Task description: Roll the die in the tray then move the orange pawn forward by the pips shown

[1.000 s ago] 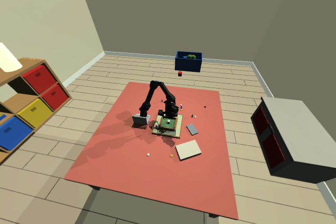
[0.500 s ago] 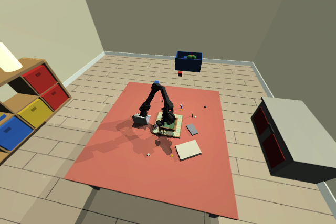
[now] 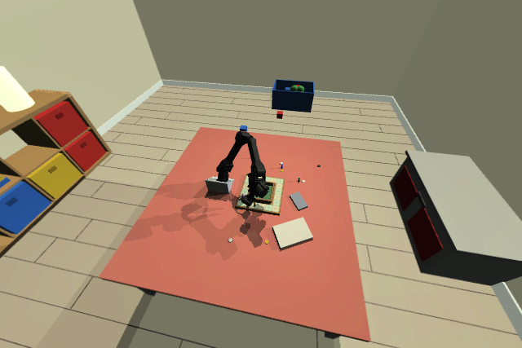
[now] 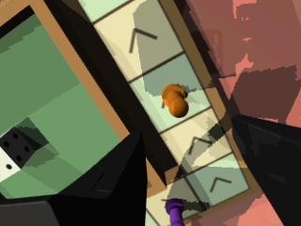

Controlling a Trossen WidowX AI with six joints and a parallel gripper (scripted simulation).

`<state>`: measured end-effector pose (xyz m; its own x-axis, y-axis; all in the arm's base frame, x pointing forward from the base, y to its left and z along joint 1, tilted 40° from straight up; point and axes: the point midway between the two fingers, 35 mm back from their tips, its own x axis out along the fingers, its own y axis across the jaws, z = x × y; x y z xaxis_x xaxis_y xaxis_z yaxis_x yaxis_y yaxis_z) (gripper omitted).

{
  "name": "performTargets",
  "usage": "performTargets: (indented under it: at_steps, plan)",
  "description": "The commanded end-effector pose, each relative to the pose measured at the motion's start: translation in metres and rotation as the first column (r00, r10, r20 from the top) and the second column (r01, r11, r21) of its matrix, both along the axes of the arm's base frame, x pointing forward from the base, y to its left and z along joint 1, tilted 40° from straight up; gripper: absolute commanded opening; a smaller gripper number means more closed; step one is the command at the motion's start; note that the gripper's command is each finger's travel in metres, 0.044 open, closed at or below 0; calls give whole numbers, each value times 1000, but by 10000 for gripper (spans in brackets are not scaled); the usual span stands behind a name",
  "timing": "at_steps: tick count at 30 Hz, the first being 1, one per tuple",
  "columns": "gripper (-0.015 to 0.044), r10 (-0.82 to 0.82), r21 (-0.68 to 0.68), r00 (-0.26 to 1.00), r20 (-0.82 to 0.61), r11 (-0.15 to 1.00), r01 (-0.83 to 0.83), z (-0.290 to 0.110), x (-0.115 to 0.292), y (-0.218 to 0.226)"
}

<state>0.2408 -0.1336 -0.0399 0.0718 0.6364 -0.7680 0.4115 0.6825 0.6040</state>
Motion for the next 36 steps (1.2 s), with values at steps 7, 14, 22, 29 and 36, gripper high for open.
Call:
performTargets:
  at_steps: [7, 14, 22, 29, 36]
  plan:
    - [200, 9, -3, 1000, 3, 1000, -9, -14, 0, 10]
    - [200, 9, -3, 1000, 3, 1000, -9, -23, 1, 17]
    - [200, 9, -2, 1000, 4, 1000, -9, -32, 2, 25]
    - [200, 9, -1, 1000, 4, 1000, -9, -41, 2, 33]
    - [121, 9, -1, 1000, 4, 1000, -9, -43, 2, 35]
